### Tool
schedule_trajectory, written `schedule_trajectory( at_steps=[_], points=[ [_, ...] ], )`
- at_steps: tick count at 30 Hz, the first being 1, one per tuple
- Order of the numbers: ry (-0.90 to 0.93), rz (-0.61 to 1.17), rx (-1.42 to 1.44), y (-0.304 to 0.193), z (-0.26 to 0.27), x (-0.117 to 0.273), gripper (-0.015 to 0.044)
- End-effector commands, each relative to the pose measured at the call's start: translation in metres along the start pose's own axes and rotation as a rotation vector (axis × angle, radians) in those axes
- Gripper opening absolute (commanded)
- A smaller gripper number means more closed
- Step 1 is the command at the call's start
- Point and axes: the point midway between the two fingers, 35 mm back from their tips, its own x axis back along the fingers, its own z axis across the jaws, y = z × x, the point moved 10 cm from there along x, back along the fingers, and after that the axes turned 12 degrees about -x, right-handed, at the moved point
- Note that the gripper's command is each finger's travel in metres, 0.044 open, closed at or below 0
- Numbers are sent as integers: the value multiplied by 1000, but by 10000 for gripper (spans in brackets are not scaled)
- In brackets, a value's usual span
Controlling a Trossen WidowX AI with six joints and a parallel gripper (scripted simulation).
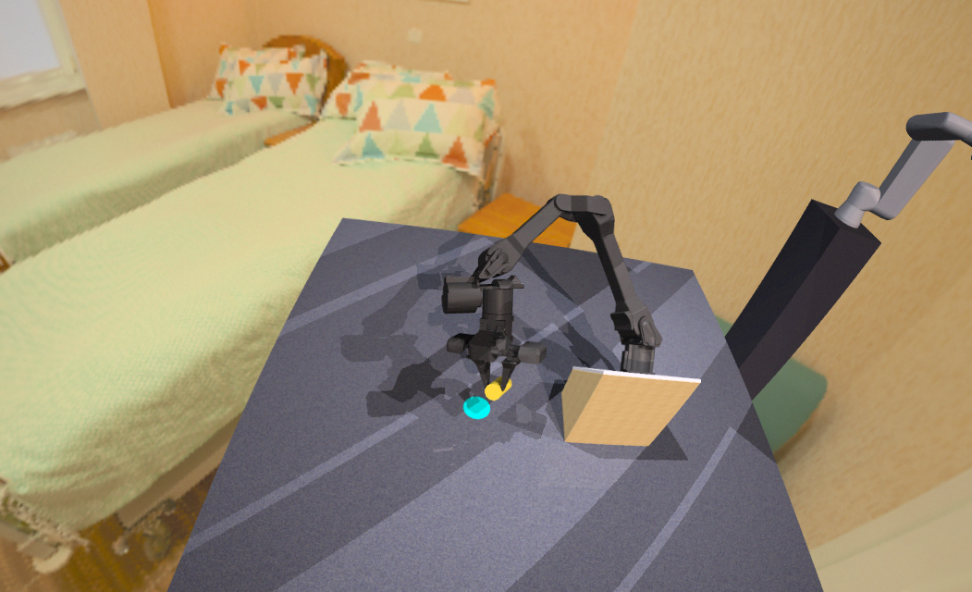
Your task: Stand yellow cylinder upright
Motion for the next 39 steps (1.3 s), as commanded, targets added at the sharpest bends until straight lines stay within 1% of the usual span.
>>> schedule_trajectory(
  at_steps=[1, 39],
  points=[
    [21, -32, 2, -5, -2, -1, 105],
    [107, -299, 41, -31, -13, -6, 105]
  ],
)
